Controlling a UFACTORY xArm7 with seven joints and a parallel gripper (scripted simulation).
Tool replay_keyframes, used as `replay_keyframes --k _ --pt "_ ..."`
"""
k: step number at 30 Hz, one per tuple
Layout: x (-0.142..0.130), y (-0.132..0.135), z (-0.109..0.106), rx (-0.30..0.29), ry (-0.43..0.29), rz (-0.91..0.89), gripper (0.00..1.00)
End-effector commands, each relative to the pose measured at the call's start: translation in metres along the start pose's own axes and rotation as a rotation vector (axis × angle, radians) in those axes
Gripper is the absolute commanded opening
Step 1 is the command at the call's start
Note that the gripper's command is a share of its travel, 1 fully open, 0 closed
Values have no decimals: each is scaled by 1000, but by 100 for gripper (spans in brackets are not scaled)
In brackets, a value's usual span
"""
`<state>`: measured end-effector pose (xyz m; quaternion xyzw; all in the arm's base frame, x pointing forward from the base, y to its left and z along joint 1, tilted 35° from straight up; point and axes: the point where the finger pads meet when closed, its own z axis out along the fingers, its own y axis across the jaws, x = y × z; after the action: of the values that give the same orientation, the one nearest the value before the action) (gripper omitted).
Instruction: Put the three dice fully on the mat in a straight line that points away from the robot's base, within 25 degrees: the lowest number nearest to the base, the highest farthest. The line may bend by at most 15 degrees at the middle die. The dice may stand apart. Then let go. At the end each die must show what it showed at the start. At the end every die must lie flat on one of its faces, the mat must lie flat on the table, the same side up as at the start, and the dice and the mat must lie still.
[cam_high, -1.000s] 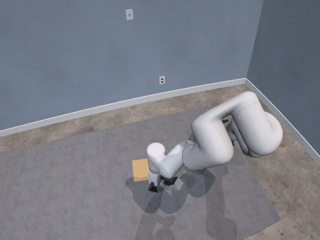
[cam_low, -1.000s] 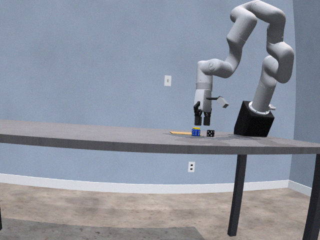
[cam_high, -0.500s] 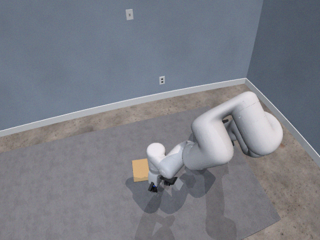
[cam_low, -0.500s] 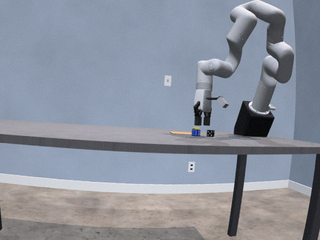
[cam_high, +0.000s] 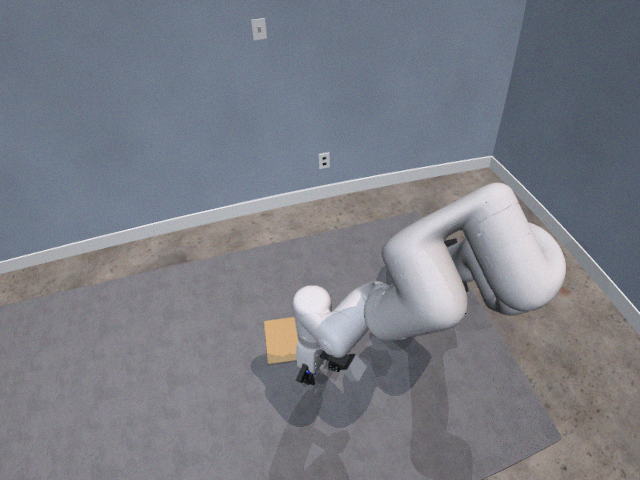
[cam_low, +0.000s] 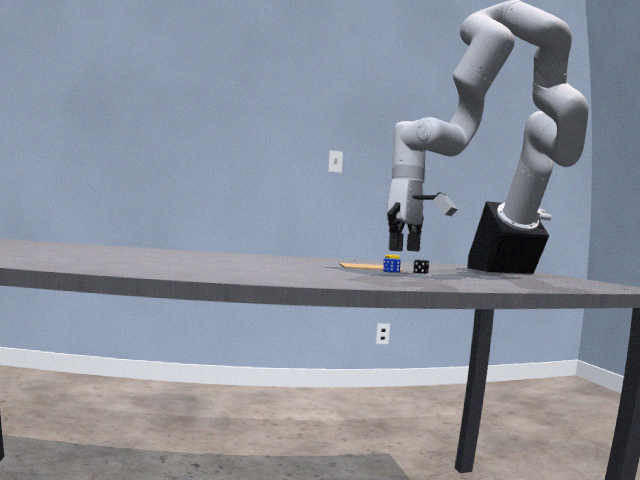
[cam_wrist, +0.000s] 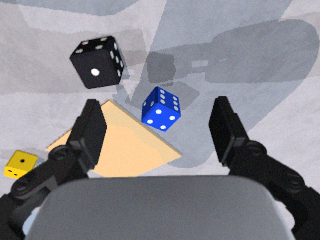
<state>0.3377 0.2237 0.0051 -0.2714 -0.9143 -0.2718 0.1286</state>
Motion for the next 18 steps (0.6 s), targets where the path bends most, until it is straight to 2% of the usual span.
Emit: replay_keyframes --k 1,10,18 --pt "-1 1 -1 -2 -3 1 100" --pt "2 -2 -1 -2 -3 1 100" --pt "29 -28 -1 -2 -3 1 100"
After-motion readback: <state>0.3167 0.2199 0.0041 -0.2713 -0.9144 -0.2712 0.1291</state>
